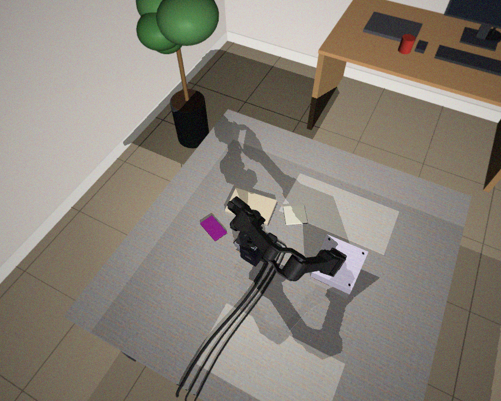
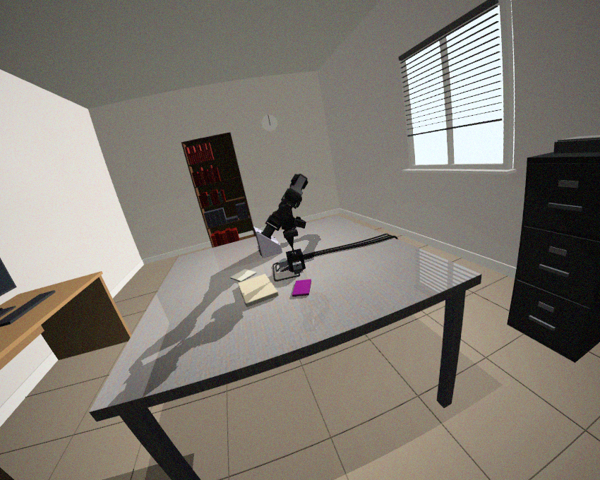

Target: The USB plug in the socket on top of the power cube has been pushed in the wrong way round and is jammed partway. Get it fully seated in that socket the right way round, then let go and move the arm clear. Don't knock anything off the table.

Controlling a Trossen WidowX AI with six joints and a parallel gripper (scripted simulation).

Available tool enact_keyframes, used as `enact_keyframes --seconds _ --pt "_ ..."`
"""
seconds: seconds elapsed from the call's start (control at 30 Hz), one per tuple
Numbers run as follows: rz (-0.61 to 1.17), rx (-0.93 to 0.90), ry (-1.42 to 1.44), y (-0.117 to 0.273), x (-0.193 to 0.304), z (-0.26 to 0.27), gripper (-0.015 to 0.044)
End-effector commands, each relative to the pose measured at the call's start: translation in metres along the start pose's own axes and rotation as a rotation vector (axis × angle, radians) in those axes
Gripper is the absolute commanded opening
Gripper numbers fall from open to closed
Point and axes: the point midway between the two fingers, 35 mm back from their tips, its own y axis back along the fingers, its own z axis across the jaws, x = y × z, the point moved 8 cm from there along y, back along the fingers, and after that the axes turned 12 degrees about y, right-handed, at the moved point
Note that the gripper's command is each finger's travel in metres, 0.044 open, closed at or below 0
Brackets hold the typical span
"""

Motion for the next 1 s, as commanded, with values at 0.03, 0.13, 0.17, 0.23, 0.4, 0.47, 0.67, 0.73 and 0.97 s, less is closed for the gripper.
enact_keyframes --seconds 0.03,0.13,0.17,0.23,0.4,0.47,0.67,0.73,0.97 --pt "-0.001 -0.001 -0.005 -0.0014 0.0002 0.0007 0.0" --pt "-0.001 -0.001 -0.005 -0.0017 0.0001 0.0007 0.0" --pt "-0.001 -0.001 -0.005 -0.0019 0.0001 0.0007 0.0" --pt "-0.001 -0.001 -0.005 -0.0021 0.0001 0.0007 0.0" --pt "-0.001 -0.001 -0.005 -0.0027 0.0001 0.0007 0.0" --pt "-0.001 -0.001 -0.005 -0.0029 0.0001 0.0007 0.0" --pt "-0.001 -0.001 -0.005 -0.0036 0.0001 0.0007 0.0" --pt "-0.001 -0.001 -0.005 -0.0039 0.0 0.0007 0.0" --pt "-0.001 -0.001 -0.005 -0.0047 0.0 0.0007 0.0"
